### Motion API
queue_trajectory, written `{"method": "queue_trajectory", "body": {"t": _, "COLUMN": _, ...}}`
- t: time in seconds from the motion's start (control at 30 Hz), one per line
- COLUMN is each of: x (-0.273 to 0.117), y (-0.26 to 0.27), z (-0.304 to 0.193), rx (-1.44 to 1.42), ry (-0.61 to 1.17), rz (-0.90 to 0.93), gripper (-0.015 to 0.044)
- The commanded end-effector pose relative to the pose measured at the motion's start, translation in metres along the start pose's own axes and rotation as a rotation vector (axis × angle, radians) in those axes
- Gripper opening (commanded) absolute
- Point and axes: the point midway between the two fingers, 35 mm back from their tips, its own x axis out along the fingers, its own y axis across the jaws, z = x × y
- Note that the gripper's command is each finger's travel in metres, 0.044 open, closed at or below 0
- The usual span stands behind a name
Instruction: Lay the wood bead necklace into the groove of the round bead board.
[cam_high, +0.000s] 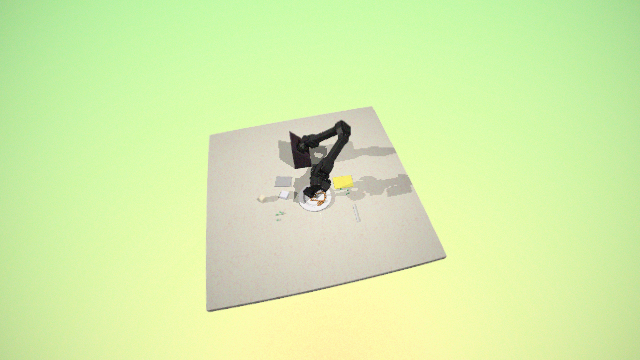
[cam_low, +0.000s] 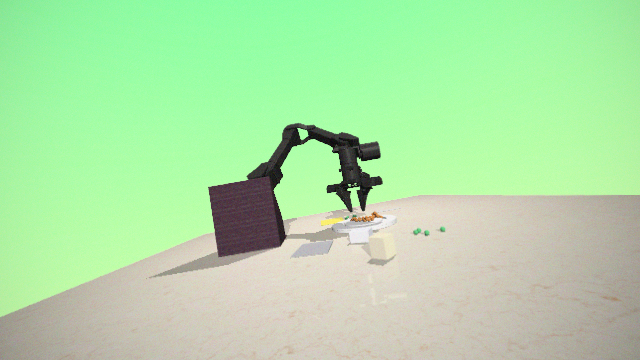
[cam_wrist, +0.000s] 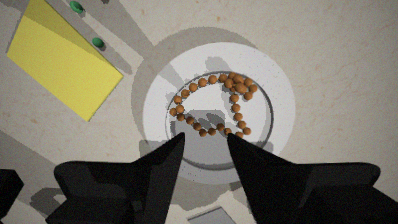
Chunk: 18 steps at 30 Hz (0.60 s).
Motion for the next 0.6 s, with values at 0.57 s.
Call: {"method": "queue_trajectory", "body": {"t": 0.57, "x": -0.0113, "y": 0.0096, "z": -0.0008, "rx": -0.771, "ry": -0.002, "rz": -0.002, "gripper": 0.012}}
